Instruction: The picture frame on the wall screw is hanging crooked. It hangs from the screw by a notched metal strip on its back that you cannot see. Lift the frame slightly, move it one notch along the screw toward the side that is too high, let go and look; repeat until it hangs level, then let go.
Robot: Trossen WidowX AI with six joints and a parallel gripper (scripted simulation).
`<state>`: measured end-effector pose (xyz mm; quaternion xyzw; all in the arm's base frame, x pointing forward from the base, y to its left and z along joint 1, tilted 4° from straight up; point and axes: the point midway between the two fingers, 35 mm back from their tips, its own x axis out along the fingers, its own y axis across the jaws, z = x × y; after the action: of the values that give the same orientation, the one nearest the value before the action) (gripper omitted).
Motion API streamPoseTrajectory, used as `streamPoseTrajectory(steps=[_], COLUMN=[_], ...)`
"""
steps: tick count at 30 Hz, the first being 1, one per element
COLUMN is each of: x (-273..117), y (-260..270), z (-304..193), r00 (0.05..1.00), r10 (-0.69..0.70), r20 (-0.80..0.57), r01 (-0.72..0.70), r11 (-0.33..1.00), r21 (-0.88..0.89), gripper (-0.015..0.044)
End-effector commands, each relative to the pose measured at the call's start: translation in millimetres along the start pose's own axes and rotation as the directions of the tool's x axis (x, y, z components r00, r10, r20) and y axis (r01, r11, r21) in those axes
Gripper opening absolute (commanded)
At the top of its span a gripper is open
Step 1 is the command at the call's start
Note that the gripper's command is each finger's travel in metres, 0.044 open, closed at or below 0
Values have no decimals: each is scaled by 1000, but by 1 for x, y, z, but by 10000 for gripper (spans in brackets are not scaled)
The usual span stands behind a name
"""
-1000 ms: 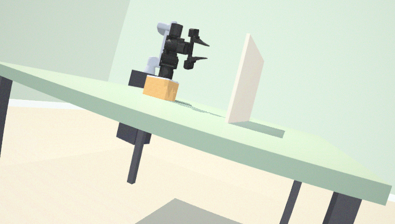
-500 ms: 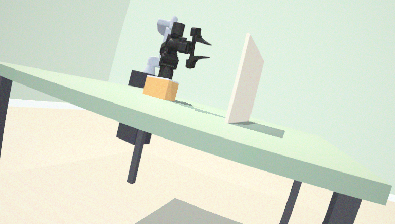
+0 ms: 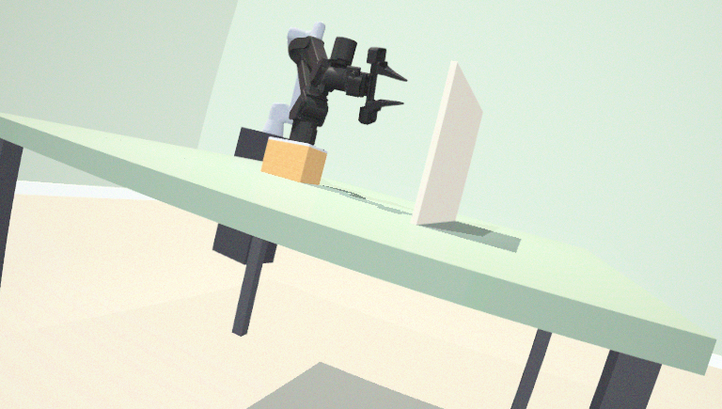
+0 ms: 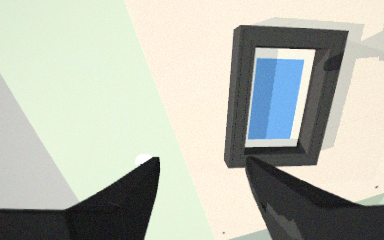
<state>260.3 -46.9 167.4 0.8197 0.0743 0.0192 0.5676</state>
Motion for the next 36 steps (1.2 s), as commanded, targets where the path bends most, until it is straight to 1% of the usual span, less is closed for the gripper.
streamPoseTrajectory(steps=[1, 11, 20, 29, 36], x=[5, 9, 47, 81, 85], y=[1, 1, -13, -48, -56], z=[-5, -4, 6, 13, 13], r00=[1000, 1000, 1000, 1000, 1000], r10=[9, 9, 11, 13, 13], r20=[-1, -1, -2, -3, -3], r01=[-9, -9, -11, -13, -13], r11=[1000, 1000, 1000, 1000, 1000], r21=[3, 3, 3, 5, 5], gripper=[260, 260, 260, 260, 260])
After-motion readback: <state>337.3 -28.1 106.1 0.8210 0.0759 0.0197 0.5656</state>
